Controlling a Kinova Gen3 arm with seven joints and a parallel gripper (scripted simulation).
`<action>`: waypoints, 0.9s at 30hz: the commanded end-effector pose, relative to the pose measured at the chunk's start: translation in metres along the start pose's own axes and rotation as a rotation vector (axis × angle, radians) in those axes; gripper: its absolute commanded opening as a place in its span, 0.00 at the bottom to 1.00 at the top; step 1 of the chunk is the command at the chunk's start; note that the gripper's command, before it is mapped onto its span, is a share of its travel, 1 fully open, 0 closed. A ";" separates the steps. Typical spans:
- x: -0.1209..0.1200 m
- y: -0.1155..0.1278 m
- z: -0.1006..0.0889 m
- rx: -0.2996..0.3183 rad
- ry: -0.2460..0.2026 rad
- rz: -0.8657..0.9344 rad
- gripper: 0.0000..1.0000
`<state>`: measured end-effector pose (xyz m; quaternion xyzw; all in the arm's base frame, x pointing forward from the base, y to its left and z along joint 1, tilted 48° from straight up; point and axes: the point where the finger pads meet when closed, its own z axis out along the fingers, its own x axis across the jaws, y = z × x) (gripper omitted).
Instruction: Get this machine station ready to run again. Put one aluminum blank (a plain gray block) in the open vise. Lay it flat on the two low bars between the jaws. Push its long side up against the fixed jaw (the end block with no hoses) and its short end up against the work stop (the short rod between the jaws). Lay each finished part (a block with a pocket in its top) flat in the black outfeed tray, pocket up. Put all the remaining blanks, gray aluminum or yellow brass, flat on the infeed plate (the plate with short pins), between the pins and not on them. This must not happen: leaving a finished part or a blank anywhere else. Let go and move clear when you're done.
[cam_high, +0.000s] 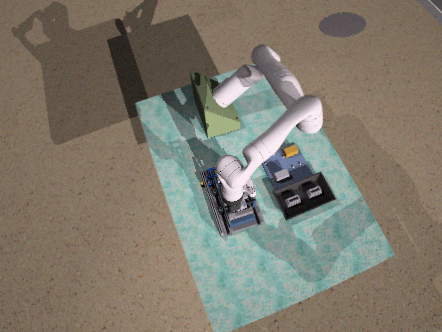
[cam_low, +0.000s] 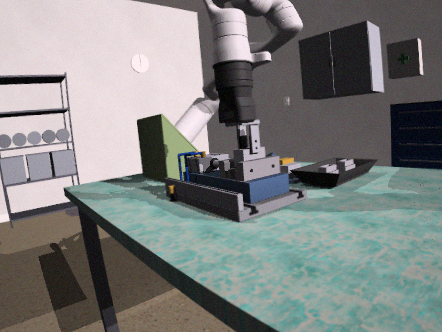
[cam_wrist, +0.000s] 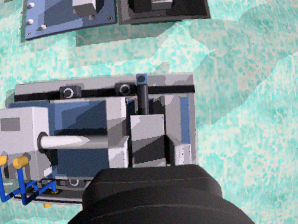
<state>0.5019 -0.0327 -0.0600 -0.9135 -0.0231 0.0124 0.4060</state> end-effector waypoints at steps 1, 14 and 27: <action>0.002 -0.002 0.000 0.001 0.005 0.010 0.00; 0.002 -0.002 0.000 0.001 0.005 0.010 0.00; 0.002 -0.002 0.000 0.001 0.005 0.010 1.00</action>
